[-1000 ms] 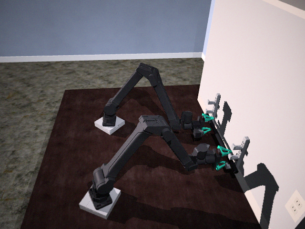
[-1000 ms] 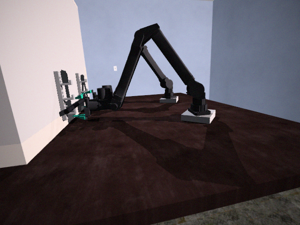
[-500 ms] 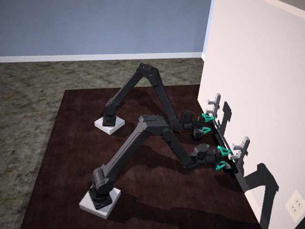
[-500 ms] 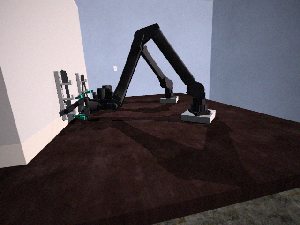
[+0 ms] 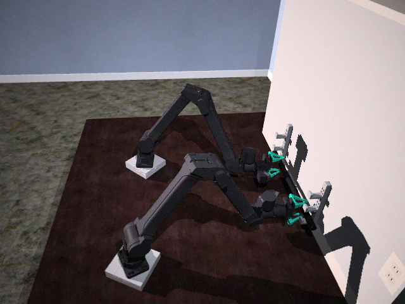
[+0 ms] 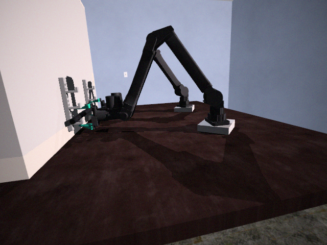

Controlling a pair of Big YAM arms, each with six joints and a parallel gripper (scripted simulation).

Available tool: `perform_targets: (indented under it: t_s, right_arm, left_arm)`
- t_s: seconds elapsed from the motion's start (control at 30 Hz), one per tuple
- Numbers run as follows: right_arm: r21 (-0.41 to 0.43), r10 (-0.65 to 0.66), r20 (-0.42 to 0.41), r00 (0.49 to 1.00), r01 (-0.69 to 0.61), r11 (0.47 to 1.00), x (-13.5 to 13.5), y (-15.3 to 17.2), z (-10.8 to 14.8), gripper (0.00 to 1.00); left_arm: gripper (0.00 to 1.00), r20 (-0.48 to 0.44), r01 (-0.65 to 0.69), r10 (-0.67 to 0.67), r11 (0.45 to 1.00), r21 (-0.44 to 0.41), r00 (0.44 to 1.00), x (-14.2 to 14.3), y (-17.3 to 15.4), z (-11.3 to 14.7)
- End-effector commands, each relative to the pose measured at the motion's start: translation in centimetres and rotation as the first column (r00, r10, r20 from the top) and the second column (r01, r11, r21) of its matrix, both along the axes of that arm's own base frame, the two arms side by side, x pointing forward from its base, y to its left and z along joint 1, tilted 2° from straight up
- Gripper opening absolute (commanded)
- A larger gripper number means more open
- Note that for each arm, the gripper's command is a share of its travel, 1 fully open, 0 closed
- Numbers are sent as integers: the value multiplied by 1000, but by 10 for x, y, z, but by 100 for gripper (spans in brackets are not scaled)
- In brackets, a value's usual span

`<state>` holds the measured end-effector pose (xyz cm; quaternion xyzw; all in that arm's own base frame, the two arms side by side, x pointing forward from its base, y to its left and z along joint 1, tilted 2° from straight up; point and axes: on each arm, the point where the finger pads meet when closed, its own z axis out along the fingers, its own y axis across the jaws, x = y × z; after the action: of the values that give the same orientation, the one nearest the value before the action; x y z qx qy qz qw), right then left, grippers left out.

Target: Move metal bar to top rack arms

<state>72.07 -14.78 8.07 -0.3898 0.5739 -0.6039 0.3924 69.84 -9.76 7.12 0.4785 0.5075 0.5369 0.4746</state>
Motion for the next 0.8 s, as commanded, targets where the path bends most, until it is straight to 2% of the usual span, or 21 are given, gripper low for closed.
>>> perform_targets:
  t_s: [0.0, 0.3, 0.37, 0.77]
  right_arm:
    - [-3, -12, 12, 1000, 12, 1000, 14, -12, 2, 87]
    - [-3, -12, 12, 1000, 12, 1000, 13, -12, 2, 67]
    - [-3, -12, 12, 1000, 12, 1000, 13, -12, 2, 67]
    - [-3, -12, 12, 1000, 12, 1000, 13, -12, 2, 40]
  left_arm:
    - [87, 20, -4, 4, 1000, -15, 1000, 16, 2, 7]
    - [67, 21, -4, 4, 1000, -16, 1000, 16, 2, 7]
    - [67, 21, -4, 4, 1000, -16, 1000, 16, 2, 7]
    - [40, 21, -4, 4, 1000, -16, 1000, 16, 2, 7]
